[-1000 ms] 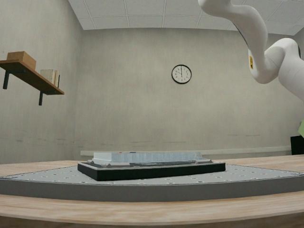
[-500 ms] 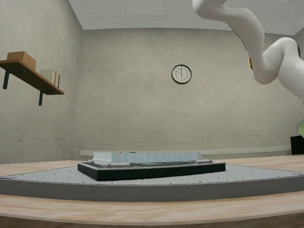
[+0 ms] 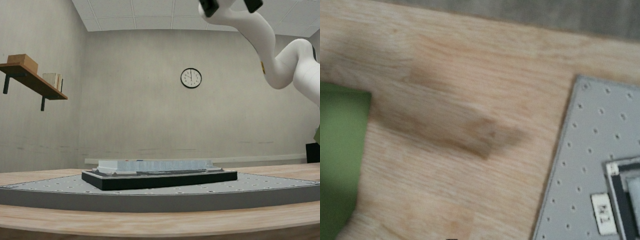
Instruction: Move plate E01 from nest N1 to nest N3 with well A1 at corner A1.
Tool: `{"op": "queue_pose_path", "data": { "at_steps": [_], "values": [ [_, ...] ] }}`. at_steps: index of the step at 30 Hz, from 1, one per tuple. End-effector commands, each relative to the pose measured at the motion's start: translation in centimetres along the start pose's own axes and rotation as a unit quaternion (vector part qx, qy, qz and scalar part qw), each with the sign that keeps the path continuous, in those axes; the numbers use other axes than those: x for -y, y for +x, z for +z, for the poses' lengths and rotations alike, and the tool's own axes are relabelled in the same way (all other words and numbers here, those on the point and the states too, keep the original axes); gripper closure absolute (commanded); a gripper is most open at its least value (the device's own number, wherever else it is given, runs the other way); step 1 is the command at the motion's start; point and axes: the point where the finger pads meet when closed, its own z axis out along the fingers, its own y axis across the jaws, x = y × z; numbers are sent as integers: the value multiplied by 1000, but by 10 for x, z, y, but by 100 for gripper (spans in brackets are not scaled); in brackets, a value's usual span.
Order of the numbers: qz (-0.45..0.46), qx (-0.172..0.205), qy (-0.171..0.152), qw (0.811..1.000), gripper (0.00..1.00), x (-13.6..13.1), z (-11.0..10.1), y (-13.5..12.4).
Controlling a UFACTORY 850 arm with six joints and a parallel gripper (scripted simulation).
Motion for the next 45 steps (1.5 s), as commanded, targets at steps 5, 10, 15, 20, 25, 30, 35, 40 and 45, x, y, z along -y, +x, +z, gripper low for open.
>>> {"op": "queue_pose_path", "data": {
  "at_steps": [5, 10, 15, 20, 25, 30, 35, 40, 45],
  "values": [
    [71, 0, -15, 997, 0, -11, 5, -34],
    [103, 0, -21, 994, 0, -13, 7, -43],
    [145, -1, -29, 989, 0, -17, 12, -61],
    [170, -2, -33, 985, 0, -20, 15, -75],
    [210, -4, -40, 977, 0, -23, 21, -93],
    [234, -5, -45, 971, 0, -25, 25, -106],
    [273, -8, -51, 961, 0, -27, 30, -124],
    [312, -12, -58, 948, 0, -29, 36, -141],
    [343, -16, -63, 937, 0, -29, 40, -150]
  ]
}}
